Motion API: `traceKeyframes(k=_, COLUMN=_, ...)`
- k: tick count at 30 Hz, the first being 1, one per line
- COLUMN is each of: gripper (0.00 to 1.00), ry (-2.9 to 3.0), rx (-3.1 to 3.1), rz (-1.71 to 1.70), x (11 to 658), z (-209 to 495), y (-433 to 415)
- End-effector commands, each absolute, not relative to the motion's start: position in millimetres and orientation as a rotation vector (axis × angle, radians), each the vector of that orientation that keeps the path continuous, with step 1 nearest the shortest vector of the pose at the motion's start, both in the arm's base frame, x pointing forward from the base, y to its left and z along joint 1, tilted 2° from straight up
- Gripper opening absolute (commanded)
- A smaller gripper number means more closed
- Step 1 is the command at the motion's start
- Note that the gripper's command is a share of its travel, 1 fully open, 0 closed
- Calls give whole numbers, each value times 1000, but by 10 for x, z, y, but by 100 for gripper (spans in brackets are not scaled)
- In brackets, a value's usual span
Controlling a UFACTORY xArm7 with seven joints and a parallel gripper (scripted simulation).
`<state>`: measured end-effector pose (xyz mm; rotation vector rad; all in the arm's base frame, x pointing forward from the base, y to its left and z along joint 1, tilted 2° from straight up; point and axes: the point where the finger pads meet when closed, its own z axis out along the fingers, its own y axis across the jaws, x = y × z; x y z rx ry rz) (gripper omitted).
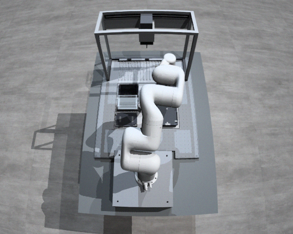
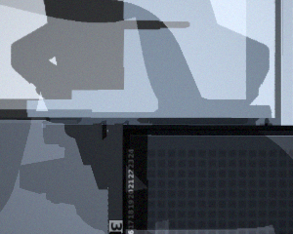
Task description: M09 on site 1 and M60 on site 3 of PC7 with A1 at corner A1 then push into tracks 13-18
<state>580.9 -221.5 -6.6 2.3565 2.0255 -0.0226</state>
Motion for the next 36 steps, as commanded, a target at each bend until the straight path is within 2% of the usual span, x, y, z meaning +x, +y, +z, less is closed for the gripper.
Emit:
traceKeyframes(k=1, gripper=0, ry=2023, rx=2354, rz=-19, x=5826, z=-139, y=-2224)
traceKeyframes(k=36, gripper=0, ry=2023, rx=2354, rz=-19, x=5829, z=-306, y=-2230)
